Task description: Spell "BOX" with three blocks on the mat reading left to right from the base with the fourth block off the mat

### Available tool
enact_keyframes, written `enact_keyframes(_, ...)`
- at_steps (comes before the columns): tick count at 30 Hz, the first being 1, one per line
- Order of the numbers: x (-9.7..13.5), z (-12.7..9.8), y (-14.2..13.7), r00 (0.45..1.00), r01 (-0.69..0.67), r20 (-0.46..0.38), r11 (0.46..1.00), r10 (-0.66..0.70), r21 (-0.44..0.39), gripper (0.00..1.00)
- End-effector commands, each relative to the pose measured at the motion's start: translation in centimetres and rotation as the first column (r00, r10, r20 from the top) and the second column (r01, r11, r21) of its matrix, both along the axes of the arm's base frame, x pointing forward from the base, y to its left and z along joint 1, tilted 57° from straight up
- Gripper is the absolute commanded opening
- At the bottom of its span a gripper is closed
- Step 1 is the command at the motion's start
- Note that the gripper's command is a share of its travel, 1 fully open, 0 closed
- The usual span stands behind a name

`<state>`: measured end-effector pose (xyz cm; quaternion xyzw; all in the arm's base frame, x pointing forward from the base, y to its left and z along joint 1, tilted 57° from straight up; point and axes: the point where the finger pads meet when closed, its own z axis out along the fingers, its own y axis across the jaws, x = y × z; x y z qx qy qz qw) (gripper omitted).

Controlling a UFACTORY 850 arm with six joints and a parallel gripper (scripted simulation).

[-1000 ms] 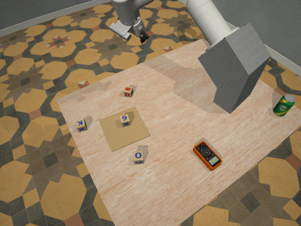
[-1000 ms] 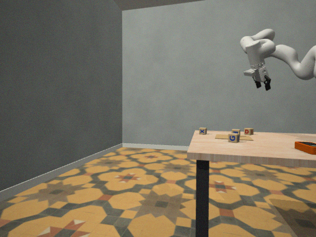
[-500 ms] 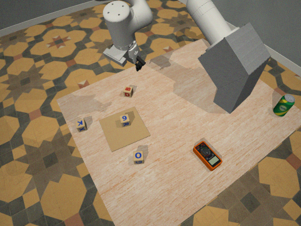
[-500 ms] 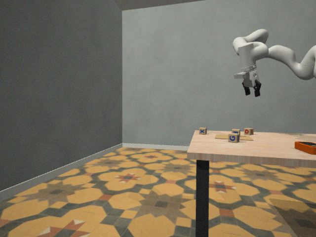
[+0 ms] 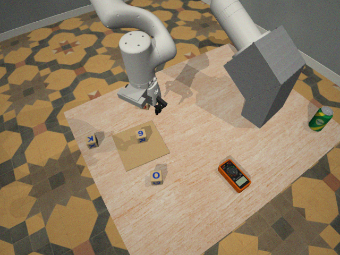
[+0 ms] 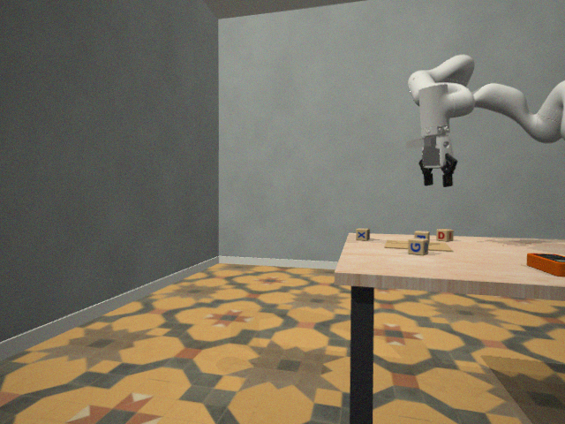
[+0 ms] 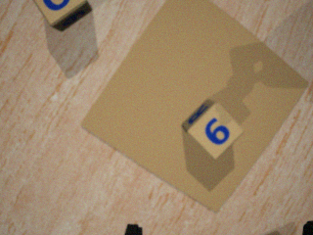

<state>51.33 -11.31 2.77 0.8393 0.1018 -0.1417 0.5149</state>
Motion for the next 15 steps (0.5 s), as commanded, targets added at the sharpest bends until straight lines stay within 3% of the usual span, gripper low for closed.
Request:
enact_keyframes(1,2.9,-4.5,0.2,0.999,-0.05,0.0,0.998,0.05,0.045,1.0)
enact_keyframes(2,2.9,-4.5,0.2,0.999,-0.05,0.0,0.998,0.05,0.045,1.0)
enact_keyframes(3,4.1,-6.9,0.4,0.997,-0.081,-0.002,0.994,0.081,0.072,1.0)
enact_keyframes(10,6.5,-12.5,0.9,0.989,-0.149,-0.003,0.98,0.151,0.134,1.0)
enact_keyframes(15,6.6,-12.8,0.9,0.988,-0.153,-0.003,0.979,0.155,0.137,1.0)
